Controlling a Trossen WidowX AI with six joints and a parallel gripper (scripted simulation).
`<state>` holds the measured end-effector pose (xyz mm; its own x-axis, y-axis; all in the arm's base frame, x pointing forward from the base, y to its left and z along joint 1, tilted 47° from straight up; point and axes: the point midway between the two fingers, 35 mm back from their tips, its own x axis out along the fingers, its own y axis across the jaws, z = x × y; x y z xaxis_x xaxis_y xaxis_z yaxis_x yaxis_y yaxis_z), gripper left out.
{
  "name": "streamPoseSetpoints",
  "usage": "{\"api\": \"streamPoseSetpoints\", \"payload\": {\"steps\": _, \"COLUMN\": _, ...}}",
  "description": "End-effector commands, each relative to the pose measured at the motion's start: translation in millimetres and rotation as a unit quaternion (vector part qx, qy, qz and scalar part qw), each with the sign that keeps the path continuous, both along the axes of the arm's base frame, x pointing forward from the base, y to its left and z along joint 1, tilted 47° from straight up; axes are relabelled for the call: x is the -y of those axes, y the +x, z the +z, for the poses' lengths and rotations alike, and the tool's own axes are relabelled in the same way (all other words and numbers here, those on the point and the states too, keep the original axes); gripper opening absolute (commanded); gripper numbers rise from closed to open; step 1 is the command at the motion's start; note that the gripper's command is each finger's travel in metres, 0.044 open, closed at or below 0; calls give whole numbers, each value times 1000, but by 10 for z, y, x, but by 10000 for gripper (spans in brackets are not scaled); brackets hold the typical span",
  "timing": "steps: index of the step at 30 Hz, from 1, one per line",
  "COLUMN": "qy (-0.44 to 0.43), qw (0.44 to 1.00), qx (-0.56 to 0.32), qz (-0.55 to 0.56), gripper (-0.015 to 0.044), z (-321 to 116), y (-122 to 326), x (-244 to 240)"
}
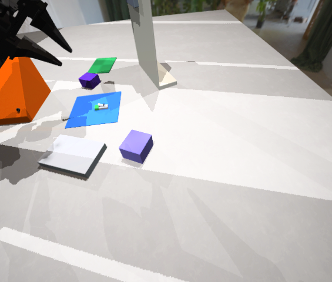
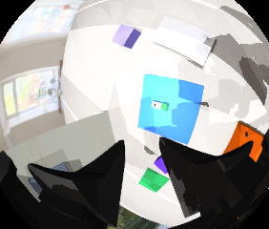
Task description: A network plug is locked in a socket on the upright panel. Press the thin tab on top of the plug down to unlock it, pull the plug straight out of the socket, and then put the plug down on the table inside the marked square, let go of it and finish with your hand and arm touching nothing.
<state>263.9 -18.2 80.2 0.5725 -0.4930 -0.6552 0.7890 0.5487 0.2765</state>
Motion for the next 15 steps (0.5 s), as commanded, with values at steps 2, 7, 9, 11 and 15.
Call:
{"api": "streamPoseSetpoints", "payload": {"steps": 2, "qy": 1, "qw": 1000, "qx": -2, "qz": -3, "gripper": 156, "z": 83, "y": 22, "x": -98}}
{"api": "streamPoseSetpoints", "payload": {"steps": 7, "qy": 2, "qw": 1000, "qx": -3, "qz": -4, "gripper": 156, "z": 184, "y": 33, "x": -214}}
{"api": "streamPoseSetpoints", "payload": {"steps": 9, "qy": 3, "qw": 1000, "qx": -4, "qz": -4, "gripper": 156, "z": 225, "y": 34, "x": -259}}
{"api": "streamPoseSetpoints", "payload": {"steps": 11, "qy": 3, "qw": 1000, "qx": -4, "qz": -5, "gripper": 156, "z": 267, "y": 34, "x": -304}}
{"api": "streamPoseSetpoints", "payload": {"steps": 15, "qy": 3, "qw": 1000, "qx": -3, "qz": -6, "gripper": 156, "z": 355, "y": 29, "x": -393}}
